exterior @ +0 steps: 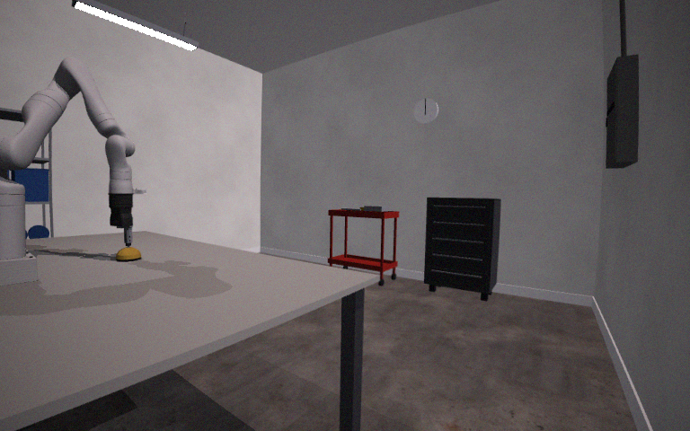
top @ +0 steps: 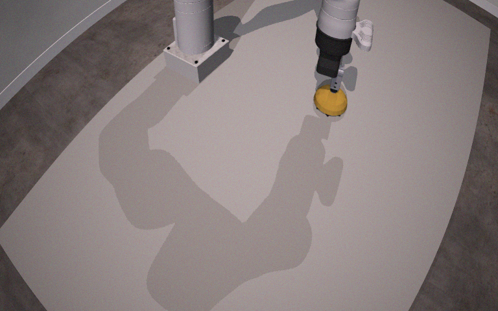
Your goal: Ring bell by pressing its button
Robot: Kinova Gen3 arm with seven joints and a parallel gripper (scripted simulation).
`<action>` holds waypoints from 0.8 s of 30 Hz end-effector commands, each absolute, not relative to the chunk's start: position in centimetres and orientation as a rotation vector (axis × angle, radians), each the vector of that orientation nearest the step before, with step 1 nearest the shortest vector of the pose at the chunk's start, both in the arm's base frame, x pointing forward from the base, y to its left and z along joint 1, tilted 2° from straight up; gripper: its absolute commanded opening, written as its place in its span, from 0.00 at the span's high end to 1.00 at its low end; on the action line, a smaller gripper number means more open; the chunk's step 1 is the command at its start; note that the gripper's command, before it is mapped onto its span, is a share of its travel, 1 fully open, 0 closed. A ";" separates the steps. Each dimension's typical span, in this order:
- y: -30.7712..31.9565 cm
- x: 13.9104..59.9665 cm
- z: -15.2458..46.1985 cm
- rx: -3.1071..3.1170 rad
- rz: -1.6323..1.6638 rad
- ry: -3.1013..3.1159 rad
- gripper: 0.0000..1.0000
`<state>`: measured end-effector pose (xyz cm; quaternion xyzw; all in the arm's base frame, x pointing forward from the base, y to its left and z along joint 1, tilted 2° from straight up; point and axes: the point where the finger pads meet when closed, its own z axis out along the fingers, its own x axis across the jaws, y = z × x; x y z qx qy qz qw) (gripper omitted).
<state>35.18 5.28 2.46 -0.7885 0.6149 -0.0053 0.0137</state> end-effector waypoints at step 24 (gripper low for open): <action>5.2 35.0 7.5 -2.457 -0.017 1.915 0.83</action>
